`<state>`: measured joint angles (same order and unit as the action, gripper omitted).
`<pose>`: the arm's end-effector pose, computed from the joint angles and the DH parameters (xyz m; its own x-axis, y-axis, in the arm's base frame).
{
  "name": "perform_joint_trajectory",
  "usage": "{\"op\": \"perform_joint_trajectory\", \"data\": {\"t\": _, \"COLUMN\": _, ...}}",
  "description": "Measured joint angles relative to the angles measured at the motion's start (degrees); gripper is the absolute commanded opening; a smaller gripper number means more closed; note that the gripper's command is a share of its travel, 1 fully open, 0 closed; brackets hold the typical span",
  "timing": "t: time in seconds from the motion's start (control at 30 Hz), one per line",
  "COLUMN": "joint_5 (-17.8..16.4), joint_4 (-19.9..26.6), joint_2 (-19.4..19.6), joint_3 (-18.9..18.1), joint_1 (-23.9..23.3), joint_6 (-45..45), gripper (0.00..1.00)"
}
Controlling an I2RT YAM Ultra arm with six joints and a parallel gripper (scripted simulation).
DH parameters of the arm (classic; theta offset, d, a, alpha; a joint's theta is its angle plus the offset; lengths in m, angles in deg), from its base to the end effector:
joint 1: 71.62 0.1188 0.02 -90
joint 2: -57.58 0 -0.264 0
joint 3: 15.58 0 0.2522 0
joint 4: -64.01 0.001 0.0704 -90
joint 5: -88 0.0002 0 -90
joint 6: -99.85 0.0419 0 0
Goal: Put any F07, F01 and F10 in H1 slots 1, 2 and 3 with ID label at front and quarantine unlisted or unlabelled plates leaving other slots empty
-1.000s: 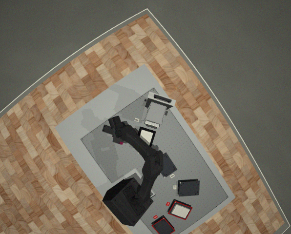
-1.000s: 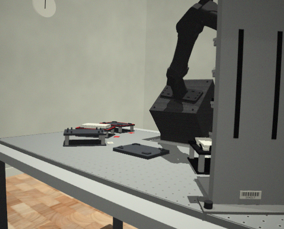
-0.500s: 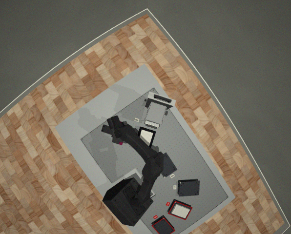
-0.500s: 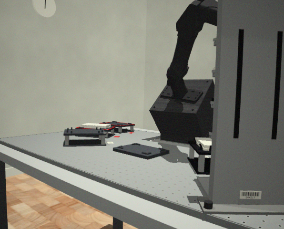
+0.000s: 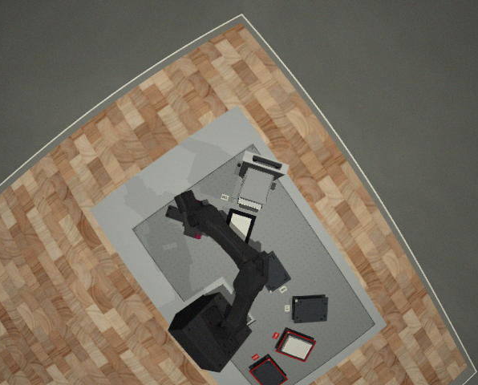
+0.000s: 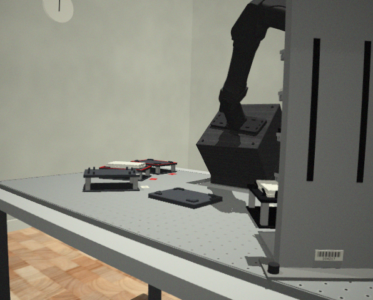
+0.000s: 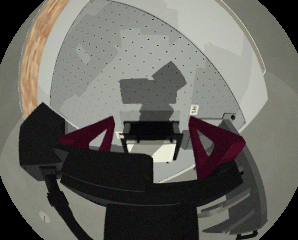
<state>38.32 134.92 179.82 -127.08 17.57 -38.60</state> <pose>0.0321 0.4229 0.1938 0.5603 -0.7346 0.3828 -0.5152 -0.6709 -0.5333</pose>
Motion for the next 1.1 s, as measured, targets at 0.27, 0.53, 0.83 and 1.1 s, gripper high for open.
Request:
{"op": "perform_joint_trajectory", "data": {"t": 0.27, "joint_5": 0.0, "joint_4": 0.04, "joint_2": 0.0, "joint_3": 0.0, "joint_1": 0.02, "joint_6": 0.04, "gripper": 1.0}}
{"op": "perform_joint_trajectory", "data": {"t": 0.53, "joint_5": 0.0, "joint_4": 0.04, "joint_2": 0.0, "joint_3": 0.0, "joint_1": 0.02, "joint_6": 0.04, "gripper": 1.0}}
{"op": "perform_joint_trajectory", "data": {"t": 0.83, "joint_5": 0.0, "joint_4": 0.15, "joint_2": 0.02, "joint_3": -0.07, "joint_1": 0.02, "joint_6": 0.09, "gripper": 1.0}}
{"op": "perform_joint_trajectory", "data": {"t": 1.1, "joint_5": 0.26, "joint_4": 3.58, "joint_2": -0.33, "joint_3": -2.4, "joint_1": 1.36, "joint_6": 1.73, "gripper": 1.0}}
